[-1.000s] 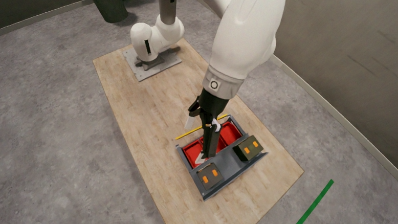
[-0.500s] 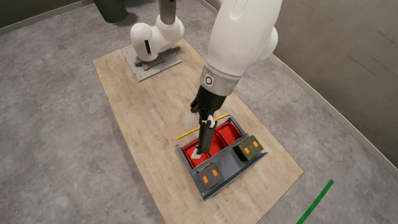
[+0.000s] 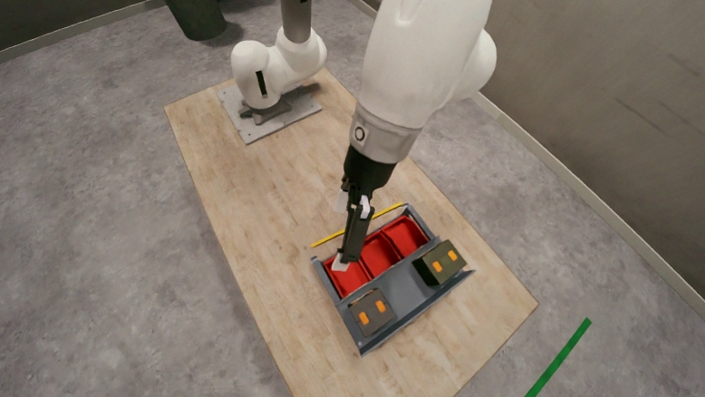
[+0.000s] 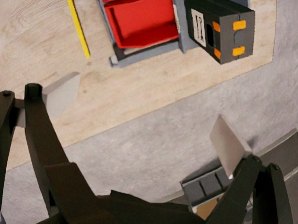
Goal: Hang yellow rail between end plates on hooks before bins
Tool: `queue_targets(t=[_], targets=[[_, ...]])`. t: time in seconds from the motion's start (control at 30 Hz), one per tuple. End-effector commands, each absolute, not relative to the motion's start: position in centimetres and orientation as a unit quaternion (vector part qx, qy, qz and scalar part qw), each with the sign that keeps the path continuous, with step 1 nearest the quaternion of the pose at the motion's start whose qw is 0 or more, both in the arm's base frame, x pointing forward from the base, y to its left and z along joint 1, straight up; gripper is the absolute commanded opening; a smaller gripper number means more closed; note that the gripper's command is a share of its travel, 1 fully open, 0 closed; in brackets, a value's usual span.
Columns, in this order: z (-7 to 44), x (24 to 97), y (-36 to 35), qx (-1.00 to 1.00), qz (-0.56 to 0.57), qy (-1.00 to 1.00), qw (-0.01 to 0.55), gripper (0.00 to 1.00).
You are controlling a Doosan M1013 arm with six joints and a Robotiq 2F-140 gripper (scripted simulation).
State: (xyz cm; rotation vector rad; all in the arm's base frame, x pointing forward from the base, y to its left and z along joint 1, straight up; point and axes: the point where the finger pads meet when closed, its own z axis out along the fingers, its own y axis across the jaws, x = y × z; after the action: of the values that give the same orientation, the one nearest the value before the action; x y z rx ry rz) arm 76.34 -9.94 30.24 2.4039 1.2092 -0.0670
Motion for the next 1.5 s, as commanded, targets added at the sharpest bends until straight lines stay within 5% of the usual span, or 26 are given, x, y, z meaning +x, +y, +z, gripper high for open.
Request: queue_targets(t=[0.0,1.47], targets=[[30.2,75.0,-9.1,0.896,-0.015,0.395,0.202,1.00],[30.7,69.6,-4.9,0.976,0.008,0.193,0.100,1.00]])
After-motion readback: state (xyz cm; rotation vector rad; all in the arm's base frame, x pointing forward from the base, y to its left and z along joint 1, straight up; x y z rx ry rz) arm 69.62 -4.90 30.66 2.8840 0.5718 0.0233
